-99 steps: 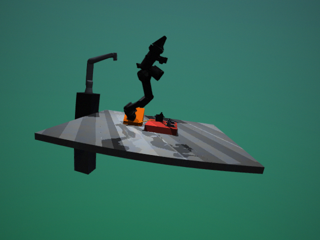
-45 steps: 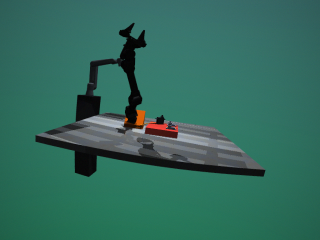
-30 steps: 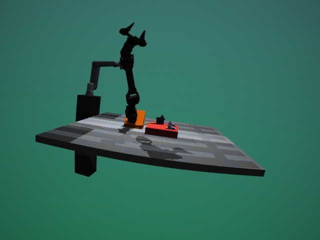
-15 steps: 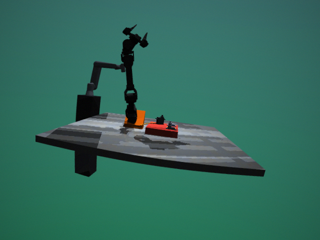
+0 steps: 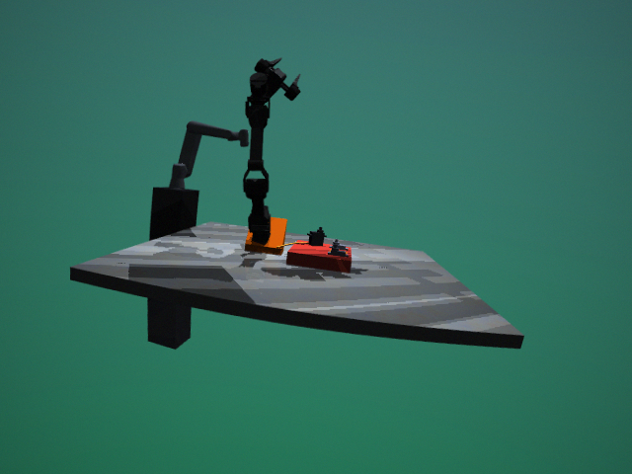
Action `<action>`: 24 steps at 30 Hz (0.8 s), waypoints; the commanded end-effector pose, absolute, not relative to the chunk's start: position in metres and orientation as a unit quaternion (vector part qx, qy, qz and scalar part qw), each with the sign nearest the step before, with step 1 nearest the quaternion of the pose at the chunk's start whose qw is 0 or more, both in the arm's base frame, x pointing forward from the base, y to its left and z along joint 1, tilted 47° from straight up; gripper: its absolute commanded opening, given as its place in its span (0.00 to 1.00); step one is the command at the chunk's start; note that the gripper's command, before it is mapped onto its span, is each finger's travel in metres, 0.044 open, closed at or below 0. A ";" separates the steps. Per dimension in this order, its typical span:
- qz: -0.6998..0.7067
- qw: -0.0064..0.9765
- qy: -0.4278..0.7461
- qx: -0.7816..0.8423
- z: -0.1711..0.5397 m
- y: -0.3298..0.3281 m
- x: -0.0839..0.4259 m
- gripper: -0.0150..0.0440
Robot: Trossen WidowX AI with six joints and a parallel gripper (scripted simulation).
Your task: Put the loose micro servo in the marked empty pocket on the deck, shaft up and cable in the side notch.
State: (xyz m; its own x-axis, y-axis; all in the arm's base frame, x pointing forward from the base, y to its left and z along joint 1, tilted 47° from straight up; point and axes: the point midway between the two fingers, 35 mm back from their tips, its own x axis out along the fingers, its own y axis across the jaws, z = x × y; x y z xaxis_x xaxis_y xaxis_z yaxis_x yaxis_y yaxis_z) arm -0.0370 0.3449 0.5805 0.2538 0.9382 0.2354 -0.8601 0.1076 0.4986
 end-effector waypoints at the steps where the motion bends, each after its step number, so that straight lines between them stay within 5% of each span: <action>1: 0.597 0.761 0.081 0.242 0.556 0.364 -0.031 1.00; 24: 0.476 0.857 0.196 -0.003 0.376 0.429 0.047 1.00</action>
State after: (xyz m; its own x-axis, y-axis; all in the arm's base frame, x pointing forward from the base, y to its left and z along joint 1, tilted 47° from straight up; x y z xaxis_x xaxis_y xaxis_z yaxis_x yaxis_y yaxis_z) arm 0.0342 0.4249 0.4060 0.4462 0.8562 -0.2604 -0.8334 0.5036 0.2278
